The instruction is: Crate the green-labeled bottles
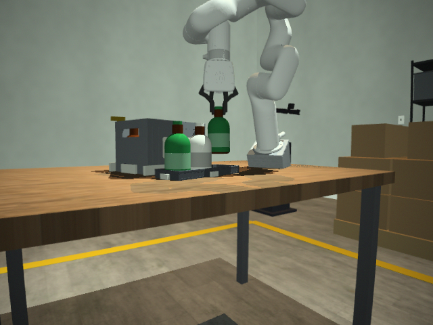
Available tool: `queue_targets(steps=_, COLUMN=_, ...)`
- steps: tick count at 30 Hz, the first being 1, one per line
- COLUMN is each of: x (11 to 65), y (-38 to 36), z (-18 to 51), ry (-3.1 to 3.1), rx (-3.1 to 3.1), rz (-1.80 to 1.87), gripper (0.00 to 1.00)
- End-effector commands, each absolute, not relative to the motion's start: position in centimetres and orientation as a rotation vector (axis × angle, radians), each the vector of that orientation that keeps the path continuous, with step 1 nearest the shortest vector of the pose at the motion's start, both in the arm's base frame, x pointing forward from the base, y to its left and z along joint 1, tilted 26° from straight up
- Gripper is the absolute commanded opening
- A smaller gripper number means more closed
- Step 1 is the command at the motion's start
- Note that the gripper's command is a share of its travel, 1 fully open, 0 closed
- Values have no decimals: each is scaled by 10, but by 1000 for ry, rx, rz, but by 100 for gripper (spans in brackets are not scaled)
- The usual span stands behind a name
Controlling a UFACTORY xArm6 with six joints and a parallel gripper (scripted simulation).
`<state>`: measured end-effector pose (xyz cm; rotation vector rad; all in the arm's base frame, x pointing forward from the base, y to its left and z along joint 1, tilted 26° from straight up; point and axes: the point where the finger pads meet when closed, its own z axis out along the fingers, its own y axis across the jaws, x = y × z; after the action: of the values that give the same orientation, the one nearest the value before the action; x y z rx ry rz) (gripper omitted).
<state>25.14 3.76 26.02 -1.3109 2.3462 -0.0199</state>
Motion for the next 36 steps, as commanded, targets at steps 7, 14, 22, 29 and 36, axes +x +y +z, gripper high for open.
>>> queue_targets(steps=7, x=247, y=35, z=272, ry=2344, rx=-1310, rz=-22, gripper=0)
queue_targets(steps=14, x=246, y=34, z=276, ry=2344, rx=-1310, rz=-22, gripper=0)
queue_targets(steps=22, x=244, y=34, z=279, ry=2344, rx=-1310, rz=-22, gripper=0)
queue_targets(steps=29, x=244, y=34, z=279, ry=2344, rx=-1310, rz=-22, gripper=0)
queue_targets(steps=36, x=244, y=34, z=279, ry=2344, rx=-1310, rz=-22, gripper=0)
